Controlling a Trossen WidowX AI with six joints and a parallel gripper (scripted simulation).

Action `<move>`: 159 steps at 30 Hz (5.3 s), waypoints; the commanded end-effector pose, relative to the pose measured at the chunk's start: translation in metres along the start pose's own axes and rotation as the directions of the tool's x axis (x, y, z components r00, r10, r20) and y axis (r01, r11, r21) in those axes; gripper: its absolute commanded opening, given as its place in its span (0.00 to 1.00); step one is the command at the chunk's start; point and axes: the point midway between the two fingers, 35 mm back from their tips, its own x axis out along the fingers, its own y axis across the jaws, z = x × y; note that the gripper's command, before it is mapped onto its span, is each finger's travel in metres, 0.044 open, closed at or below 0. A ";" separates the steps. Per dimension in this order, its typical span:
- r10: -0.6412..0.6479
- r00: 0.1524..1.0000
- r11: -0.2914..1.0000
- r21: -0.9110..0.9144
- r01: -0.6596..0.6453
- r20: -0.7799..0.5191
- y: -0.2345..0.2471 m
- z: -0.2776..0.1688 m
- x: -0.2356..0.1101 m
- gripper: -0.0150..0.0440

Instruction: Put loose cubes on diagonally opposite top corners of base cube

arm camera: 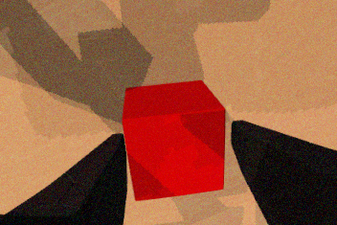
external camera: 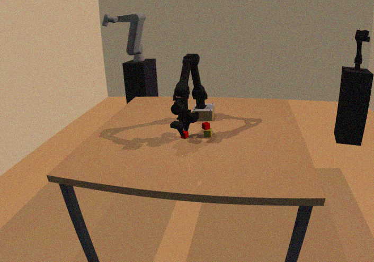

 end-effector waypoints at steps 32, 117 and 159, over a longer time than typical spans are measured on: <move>0.007 1.000 1.000 -0.004 -0.007 0.002 -0.004 0.001 -0.083 0.43; 0.016 1.000 0.890 0.456 -0.026 0.024 0.066 0.130 -0.058 0.43; 0.013 1.000 0.899 0.437 -0.018 0.014 0.066 0.131 -0.044 0.60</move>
